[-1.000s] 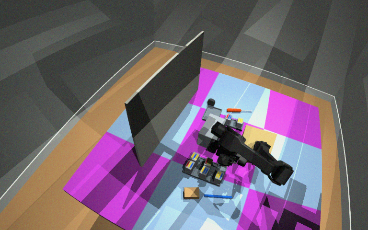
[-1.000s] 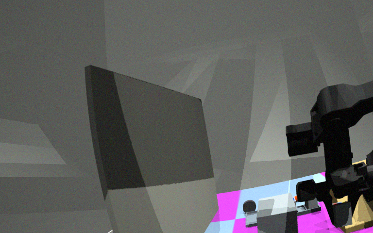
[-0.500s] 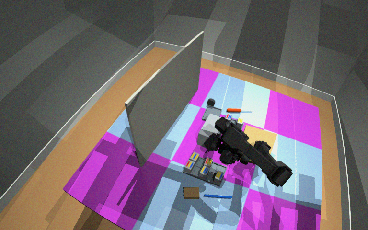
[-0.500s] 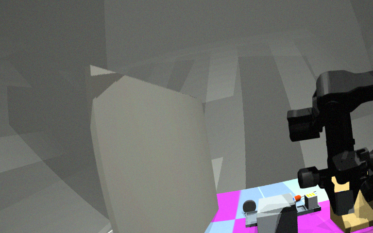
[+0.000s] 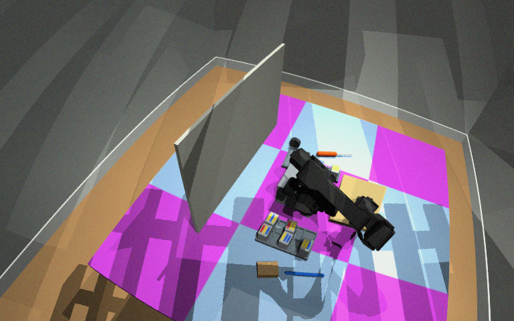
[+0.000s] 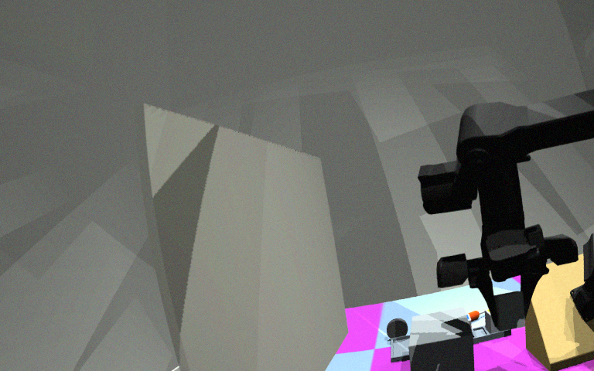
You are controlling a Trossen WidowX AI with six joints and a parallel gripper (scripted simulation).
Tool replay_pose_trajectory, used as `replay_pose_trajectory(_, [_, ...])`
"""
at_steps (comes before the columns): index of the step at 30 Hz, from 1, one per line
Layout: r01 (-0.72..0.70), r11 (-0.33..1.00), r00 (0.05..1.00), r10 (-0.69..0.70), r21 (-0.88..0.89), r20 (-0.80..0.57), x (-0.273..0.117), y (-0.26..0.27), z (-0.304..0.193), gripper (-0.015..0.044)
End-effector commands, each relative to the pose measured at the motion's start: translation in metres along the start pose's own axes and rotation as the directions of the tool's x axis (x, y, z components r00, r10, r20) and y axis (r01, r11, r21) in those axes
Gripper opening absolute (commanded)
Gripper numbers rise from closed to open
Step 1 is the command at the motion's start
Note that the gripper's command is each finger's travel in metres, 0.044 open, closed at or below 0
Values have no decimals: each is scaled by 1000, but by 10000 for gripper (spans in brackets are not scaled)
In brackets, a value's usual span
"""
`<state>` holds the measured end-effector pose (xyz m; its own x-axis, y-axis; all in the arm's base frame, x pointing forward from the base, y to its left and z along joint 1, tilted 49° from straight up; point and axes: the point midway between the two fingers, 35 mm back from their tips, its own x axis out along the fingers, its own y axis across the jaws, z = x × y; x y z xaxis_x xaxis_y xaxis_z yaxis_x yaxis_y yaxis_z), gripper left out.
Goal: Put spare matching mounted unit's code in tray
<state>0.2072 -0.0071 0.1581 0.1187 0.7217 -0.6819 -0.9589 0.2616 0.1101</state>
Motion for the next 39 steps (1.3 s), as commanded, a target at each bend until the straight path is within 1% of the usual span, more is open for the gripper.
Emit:
replay_pose_trajectory(1, [-2, 1000, 1000, 2, 3, -10, -5, -16, -9, 0])
replay_pose_trajectory(12, [-2, 1000, 1000, 2, 6, -13, -15, -55, -38, 0])
replay_pose_trajectory(25, [12, 1000, 1000, -12, 20, -6, -23, -94, -89, 0])
replay_pose_trajectory(39, [7, 1000, 1000, -7, 6, -6, -22, -131, -145, 0])
